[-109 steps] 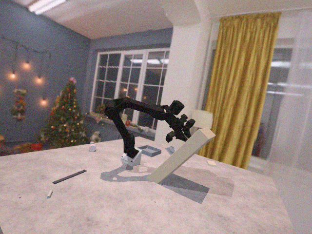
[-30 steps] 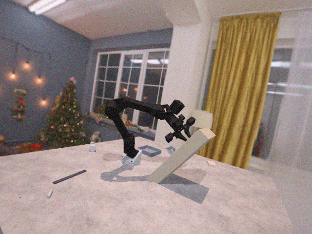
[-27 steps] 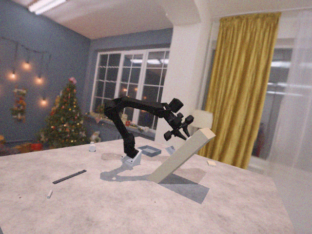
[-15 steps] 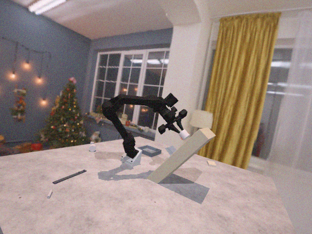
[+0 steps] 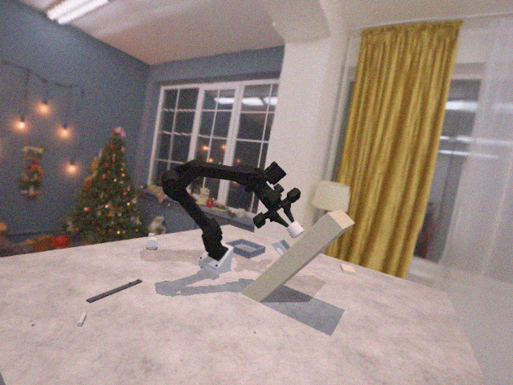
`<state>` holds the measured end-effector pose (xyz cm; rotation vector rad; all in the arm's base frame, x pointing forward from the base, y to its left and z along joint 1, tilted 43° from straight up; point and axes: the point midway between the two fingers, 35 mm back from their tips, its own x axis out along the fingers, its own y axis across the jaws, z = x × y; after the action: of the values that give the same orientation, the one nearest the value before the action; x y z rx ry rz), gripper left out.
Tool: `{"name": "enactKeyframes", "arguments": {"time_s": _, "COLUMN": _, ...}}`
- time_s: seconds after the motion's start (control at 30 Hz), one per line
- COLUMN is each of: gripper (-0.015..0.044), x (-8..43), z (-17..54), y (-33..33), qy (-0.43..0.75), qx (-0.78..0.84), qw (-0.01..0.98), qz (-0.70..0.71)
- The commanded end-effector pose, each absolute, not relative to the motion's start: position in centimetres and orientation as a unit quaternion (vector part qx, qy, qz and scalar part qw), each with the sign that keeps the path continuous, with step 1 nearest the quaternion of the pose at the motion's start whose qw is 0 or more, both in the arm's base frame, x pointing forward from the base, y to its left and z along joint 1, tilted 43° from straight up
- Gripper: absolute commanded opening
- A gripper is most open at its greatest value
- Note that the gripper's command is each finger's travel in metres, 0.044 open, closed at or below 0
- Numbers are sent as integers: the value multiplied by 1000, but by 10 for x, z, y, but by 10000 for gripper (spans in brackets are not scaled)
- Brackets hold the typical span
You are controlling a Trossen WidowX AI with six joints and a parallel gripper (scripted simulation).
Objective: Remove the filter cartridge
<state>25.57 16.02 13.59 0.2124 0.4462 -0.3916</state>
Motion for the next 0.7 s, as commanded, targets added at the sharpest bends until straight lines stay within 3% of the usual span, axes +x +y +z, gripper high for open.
{"name": "enactKeyframes", "arguments": {"time_s": 0.0, "gripper": 0, "x": 251, "z": 132, "y": 153, "qy": 215, "qx": 109, "qw": 951, "qz": -192}}
{"name": "enactKeyframes", "arguments": {"time_s": 0.3, "gripper": 0, "x": 239, "z": 114, "y": 135, "qy": 215, "qx": 109, "qw": 951, "qz": -193}}
{"name": "enactKeyframes", "arguments": {"time_s": 0.43, "gripper": 89, "x": 241, "z": 115, "y": 139, "qy": 220, "qx": 104, "qw": 951, "qz": -193}}
{"name": "enactKeyframes", "arguments": {"time_s": 0.67, "gripper": 89, "x": 241, "z": 115, "y": 139, "qy": 220, "qx": 104, "qw": 951, "qz": -193}}
